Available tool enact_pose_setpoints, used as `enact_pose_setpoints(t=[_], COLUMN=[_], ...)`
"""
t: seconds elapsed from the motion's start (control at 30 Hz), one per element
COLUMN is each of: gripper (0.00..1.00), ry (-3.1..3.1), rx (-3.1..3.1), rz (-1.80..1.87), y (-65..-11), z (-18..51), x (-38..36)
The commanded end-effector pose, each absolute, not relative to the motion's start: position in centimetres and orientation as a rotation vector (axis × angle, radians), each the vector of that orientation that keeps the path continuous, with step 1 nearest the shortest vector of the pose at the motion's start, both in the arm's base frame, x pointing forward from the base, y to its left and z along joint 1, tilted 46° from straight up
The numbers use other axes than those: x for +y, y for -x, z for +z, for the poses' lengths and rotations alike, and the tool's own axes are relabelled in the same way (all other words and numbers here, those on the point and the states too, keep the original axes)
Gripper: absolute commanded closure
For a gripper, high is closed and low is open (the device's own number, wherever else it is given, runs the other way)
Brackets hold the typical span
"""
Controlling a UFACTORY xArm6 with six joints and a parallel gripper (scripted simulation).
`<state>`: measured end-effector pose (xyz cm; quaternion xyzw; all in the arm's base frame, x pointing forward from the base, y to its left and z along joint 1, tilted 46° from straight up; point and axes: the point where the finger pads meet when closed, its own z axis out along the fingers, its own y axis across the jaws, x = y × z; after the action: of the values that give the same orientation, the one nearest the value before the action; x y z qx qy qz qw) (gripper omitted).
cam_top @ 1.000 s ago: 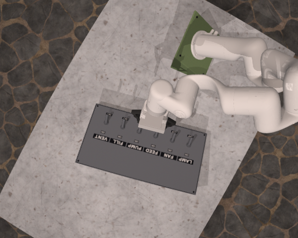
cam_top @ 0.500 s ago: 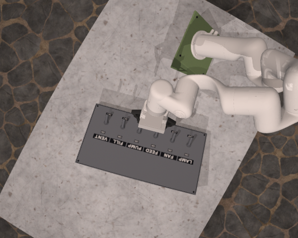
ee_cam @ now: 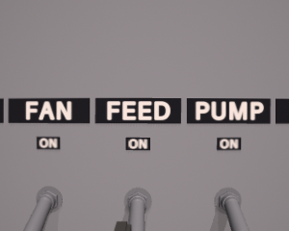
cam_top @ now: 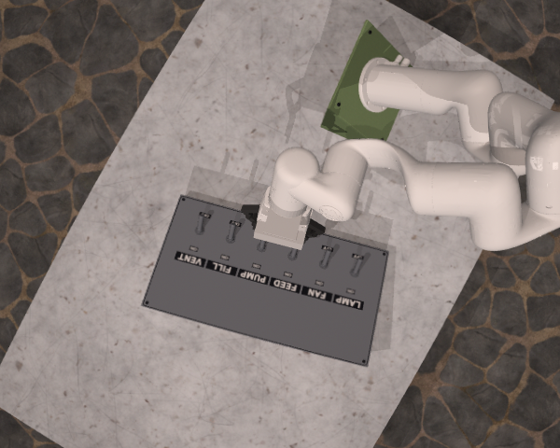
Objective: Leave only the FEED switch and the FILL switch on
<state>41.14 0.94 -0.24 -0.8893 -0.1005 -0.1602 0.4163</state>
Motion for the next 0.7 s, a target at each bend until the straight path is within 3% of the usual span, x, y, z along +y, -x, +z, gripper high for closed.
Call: enact_pose_setpoints(t=[0.0, 0.67], gripper=[0.0, 0.0], ry=[2.234, 2.234], rx=[-0.253, -0.253], rz=[-0.406, -0.406], y=[-41.7, -43.2], z=[-1.1, -4.4], x=[0.0, -3.0])
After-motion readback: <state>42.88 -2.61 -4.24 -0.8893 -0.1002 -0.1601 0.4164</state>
